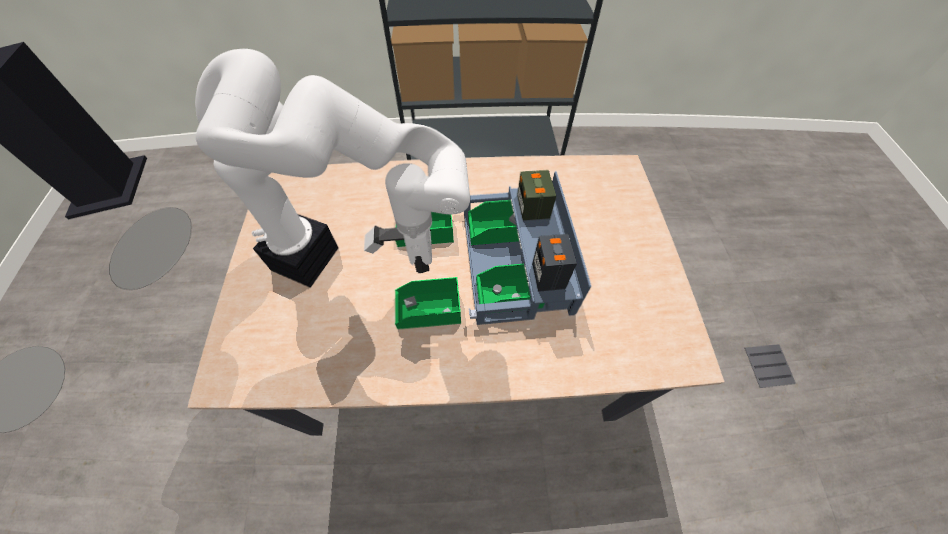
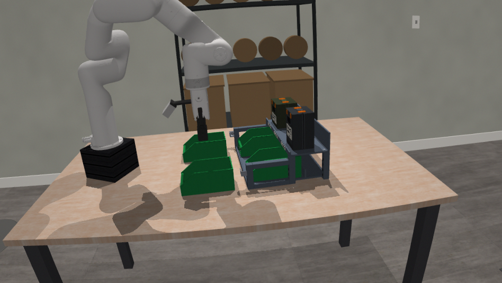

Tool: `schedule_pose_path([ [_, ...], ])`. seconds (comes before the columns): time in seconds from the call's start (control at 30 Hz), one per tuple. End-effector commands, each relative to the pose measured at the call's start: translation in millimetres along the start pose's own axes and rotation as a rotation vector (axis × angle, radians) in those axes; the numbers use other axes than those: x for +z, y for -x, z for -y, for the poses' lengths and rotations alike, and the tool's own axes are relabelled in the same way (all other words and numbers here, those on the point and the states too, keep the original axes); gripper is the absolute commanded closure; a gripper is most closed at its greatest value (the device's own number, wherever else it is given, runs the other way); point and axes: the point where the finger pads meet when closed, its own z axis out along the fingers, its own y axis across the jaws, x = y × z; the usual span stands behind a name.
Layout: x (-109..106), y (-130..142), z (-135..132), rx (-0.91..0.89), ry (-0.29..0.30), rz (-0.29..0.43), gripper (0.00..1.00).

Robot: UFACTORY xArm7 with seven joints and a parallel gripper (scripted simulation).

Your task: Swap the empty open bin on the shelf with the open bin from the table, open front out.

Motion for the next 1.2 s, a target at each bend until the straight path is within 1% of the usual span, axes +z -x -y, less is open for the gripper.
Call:
schedule_pose_path([
  [0.0, 3, 1, 0, 0.000, -0.001, 0.002, 0.74],
  [0.13, 6, 1, 0, 0.000, -0.001, 0.002, 0.74],
  [0.6, 33, 2, 0, 0.000, -0.001, 0.002, 0.74],
  [0.67, 33, 2, 0, 0.000, -0.001, 0.002, 0.74],
  [0.93, 49, 2, 0, 0.000, -0.001, 0.002, 0.74],
  [1.17, 58, 2, 0, 0.000, -0.001, 0.002, 0.74],
])
